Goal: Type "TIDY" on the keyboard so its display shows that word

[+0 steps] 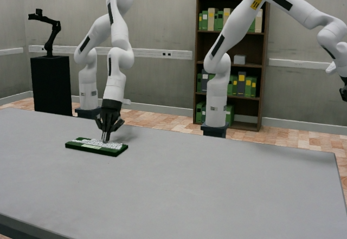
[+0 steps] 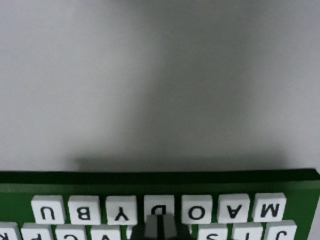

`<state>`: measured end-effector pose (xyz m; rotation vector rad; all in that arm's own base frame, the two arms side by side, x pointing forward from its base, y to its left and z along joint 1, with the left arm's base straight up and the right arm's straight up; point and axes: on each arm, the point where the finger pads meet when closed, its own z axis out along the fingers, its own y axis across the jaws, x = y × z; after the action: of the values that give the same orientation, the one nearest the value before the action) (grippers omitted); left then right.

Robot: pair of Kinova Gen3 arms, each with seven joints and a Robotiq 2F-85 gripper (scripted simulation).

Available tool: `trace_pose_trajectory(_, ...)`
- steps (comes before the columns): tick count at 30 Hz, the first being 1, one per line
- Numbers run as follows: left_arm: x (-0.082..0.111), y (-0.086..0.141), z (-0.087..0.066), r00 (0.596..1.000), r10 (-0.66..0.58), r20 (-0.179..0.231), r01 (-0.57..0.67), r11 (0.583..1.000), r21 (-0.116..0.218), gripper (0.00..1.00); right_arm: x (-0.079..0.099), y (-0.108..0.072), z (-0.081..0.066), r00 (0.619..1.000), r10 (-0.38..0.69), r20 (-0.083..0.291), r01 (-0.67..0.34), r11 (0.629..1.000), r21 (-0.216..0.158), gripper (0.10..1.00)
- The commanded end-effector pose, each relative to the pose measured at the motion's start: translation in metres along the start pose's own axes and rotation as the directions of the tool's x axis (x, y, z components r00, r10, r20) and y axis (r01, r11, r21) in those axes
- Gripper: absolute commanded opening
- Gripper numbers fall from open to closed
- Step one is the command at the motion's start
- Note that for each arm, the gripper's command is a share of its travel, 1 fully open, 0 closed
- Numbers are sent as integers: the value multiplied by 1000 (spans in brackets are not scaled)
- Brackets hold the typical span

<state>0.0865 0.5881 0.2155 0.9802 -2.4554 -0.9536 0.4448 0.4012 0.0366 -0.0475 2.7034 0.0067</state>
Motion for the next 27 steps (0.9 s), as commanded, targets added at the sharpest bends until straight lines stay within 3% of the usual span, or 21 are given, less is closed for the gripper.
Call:
trace_pose_trajectory(1,19,-1,5,999,-38,-37,40,998,46,1000,2,0,1,1000,16,0,-16,1000,-2,99)
trace_pose_trajectory(7,35,-3,10,994,-83,-68,89,992,91,1000,2,0,2,1000,16,0,-16,1000,-2,99)
trace_pose_trajectory(9,35,-3,10,994,-83,-68,89,992,91,1000,2,0,2,1000,16,0,-16,1000,-2,99)
trace_pose_trajectory(12,47,-5,14,989,-116,-92,127,984,124,1000,2,0,2,1000,16,0,-16,1000,-2,99)
trace_pose_trajectory(20,70,-10,19,974,-180,-141,204,961,187,1000,-4,0,-11,1000,7,-1,-7,1000,1,99)
trace_pose_trajectory(27,85,-14,21,958,-226,-178,264,936,233,1000,-4,0,-12,1000,7,-2,-7,1000,1,99)
